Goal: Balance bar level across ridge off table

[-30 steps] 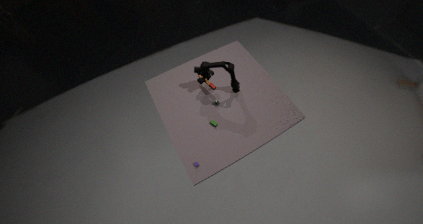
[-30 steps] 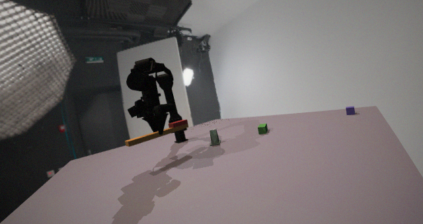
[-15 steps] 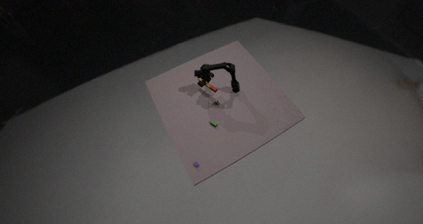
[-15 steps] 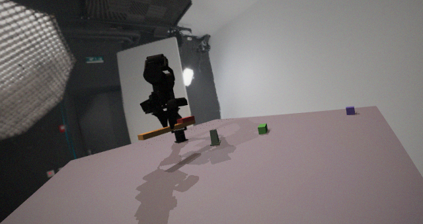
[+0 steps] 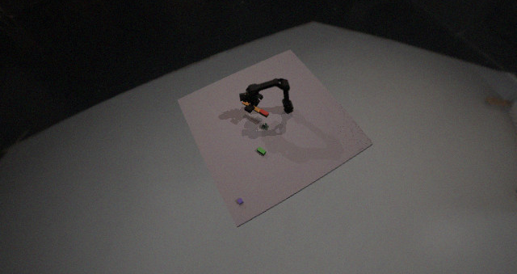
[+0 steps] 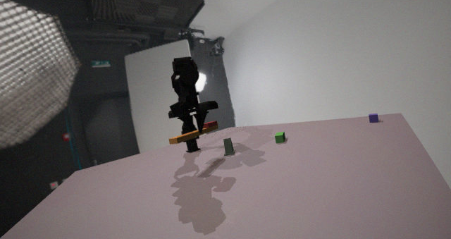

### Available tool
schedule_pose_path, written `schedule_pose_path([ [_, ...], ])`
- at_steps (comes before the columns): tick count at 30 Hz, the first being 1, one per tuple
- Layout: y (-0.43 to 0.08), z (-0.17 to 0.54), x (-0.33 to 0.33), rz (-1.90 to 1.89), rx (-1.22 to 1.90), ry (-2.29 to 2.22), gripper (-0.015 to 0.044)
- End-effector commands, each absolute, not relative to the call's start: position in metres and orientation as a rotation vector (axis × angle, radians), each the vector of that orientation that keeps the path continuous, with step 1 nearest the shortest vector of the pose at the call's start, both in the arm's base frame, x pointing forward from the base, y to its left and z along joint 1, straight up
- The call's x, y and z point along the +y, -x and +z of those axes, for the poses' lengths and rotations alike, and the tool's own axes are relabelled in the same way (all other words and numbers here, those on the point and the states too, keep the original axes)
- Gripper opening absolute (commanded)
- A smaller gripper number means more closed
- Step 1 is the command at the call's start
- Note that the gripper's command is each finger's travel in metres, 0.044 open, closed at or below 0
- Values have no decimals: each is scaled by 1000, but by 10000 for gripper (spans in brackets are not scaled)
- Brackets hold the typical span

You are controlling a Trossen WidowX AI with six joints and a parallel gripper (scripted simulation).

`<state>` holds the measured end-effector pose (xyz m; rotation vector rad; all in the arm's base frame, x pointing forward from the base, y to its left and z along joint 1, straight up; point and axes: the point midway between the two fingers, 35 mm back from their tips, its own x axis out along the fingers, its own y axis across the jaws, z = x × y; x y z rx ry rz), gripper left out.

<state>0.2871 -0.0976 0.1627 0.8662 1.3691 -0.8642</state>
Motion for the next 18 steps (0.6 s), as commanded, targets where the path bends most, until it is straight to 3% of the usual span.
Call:
schedule_pose_path([
  [1, -288, 164, -85, -841, 1373, -852, 0],
  [18, -291, 164, -17, -719, 1422, -735, 0],
])
